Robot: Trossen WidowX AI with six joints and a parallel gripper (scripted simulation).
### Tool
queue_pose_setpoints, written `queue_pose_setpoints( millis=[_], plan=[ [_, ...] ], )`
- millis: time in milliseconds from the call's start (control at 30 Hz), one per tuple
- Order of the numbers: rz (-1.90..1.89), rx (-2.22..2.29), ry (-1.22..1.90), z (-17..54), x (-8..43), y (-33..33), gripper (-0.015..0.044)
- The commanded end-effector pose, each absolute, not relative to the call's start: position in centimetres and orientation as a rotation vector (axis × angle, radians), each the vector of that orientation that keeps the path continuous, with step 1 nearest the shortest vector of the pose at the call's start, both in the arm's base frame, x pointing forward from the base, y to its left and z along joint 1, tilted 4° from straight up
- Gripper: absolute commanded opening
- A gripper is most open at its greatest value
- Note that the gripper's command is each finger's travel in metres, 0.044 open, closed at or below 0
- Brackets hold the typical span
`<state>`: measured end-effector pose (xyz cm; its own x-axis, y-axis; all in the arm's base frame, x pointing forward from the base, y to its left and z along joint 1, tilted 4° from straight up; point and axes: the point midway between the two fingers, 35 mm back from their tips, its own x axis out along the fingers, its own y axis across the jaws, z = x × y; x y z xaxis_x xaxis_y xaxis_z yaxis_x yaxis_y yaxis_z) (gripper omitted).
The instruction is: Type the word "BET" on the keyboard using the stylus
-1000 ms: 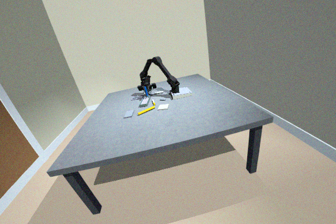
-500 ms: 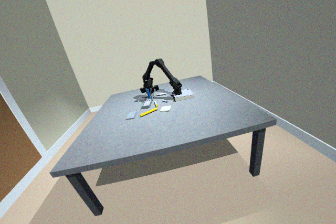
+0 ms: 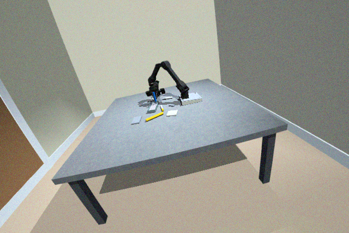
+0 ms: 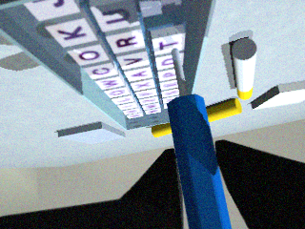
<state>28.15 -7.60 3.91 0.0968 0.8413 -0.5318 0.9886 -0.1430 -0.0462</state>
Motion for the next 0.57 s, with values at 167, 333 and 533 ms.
queue_pose_setpoints(
  millis=[167, 333, 533],
  plan=[
    [-0.638, 2.049, 1.803, 7.0, 28.3, -7.6, 0.0081],
    [-0.634, 2.05, 1.804, 6.8, 28.2, -7.5, 0.0081],
    [-0.634, 2.05, 1.804, 6.8, 28.2, -7.5, 0.0081]
  ],
)
